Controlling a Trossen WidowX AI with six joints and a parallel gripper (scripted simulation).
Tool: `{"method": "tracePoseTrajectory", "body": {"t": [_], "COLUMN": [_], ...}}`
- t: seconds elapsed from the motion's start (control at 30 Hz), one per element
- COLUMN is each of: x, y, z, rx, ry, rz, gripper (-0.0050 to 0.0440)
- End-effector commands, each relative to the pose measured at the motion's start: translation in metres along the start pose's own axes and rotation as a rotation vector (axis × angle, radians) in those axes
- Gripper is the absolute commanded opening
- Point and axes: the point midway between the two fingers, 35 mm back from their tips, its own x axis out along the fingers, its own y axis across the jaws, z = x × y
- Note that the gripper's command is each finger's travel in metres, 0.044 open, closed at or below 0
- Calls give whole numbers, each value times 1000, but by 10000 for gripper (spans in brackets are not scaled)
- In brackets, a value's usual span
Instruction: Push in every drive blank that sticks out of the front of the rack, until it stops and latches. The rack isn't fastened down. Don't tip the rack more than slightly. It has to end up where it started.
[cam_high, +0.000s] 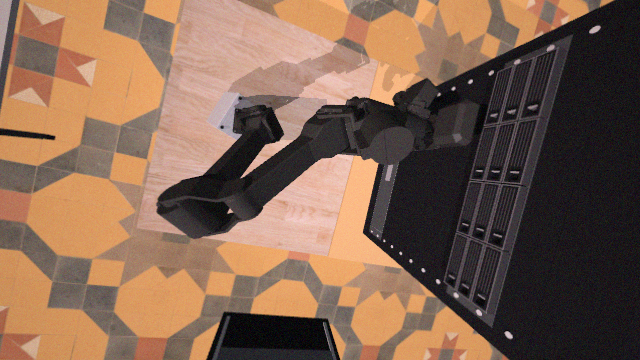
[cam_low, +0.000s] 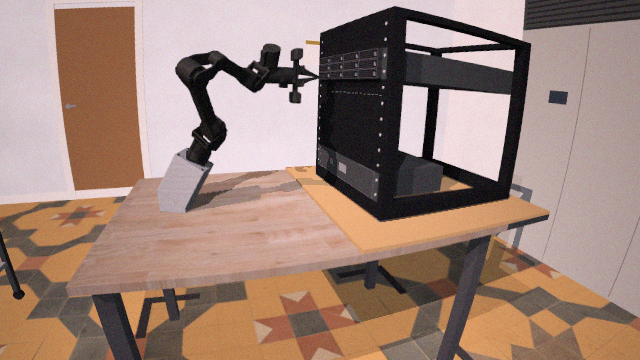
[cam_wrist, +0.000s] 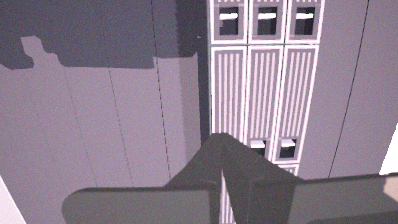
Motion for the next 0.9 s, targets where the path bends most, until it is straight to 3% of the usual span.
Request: {"method": "tracePoseTrajectory", "body": {"t": [0.0,0.87], "x": [15,14], "y": [-10,-6], "z": [-4,-4], "rx": [18,12], "ry": [5,4], "rz": [-19,-14], "gripper": [-50,-50]}}
